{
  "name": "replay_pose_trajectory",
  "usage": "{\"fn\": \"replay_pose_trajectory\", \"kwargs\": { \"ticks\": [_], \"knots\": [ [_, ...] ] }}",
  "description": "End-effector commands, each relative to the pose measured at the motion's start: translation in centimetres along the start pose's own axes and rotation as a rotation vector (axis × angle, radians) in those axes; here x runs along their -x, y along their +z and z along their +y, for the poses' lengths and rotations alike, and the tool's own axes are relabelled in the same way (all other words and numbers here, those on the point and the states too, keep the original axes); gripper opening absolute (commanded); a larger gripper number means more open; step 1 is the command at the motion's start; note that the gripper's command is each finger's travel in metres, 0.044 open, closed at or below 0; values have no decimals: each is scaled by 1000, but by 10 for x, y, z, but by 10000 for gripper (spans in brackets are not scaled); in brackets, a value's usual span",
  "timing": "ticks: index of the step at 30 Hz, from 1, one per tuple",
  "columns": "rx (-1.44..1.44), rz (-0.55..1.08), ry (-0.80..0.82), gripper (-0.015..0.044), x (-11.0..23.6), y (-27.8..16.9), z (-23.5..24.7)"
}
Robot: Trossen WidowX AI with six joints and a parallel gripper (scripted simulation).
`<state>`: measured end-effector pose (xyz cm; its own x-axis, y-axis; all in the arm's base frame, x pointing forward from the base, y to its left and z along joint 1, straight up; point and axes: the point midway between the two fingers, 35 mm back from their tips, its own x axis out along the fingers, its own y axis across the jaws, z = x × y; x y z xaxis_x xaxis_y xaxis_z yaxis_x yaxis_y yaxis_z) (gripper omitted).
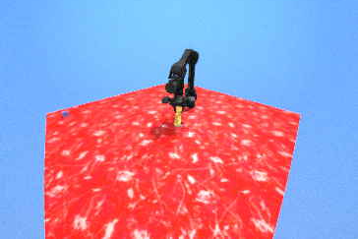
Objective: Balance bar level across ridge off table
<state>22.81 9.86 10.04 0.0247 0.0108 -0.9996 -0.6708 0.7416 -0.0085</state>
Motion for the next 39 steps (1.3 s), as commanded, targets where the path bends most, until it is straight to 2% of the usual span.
{"fn": "replay_pose_trajectory", "kwargs": {
  "ticks": [1, 39],
  "knots": [
    [-2, -1, 0, 0, -1, 0, 0],
    [-2, -1, 0, 0, -4, 0, 0]
  ]
}}
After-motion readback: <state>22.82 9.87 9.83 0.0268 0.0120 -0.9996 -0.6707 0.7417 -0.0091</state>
